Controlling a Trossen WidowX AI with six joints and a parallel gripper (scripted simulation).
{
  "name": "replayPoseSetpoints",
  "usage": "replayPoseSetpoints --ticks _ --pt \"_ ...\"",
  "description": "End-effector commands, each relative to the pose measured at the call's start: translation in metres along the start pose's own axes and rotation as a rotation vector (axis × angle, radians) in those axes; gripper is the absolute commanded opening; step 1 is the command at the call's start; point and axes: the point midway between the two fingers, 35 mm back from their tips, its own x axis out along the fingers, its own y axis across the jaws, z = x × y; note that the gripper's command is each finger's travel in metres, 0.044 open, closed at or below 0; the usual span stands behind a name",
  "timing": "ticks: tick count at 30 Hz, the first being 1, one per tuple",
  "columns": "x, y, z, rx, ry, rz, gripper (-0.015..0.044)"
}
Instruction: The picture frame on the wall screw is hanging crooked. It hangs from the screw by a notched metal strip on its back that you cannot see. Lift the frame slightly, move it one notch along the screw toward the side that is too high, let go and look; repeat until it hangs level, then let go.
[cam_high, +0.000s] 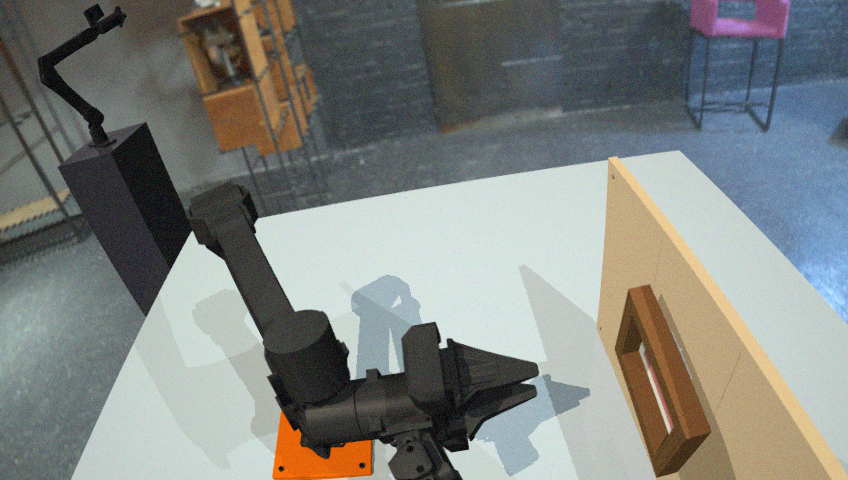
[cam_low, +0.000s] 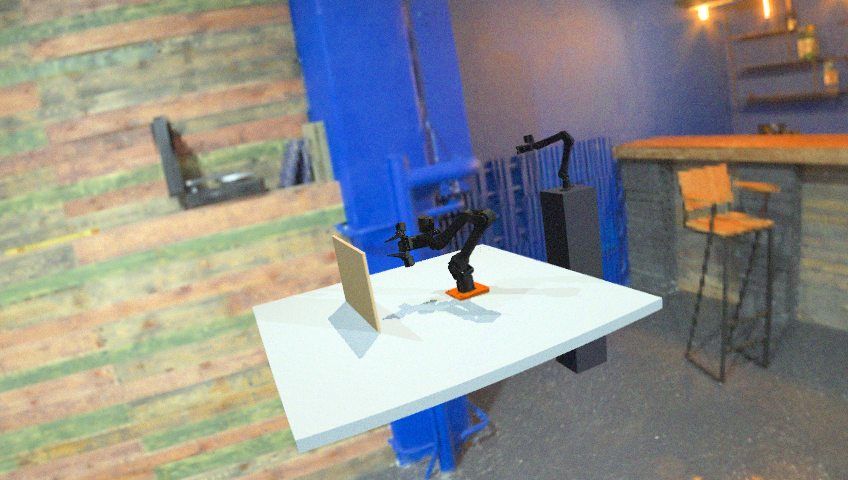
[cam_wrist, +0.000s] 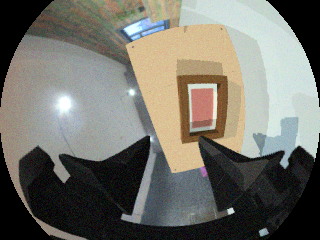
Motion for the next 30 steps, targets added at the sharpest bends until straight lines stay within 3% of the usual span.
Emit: replayPoseSetpoints --ticks 1,6,30 --pt "-0.029 0.007 -0.007 0.008 0.003 -0.012 0.026" --pt "-0.052 0.008 -0.017 0.014 -0.007 -0.043 0.026" --pt "-0.052 0.008 -0.017 0.014 -0.007 -0.043 0.026"
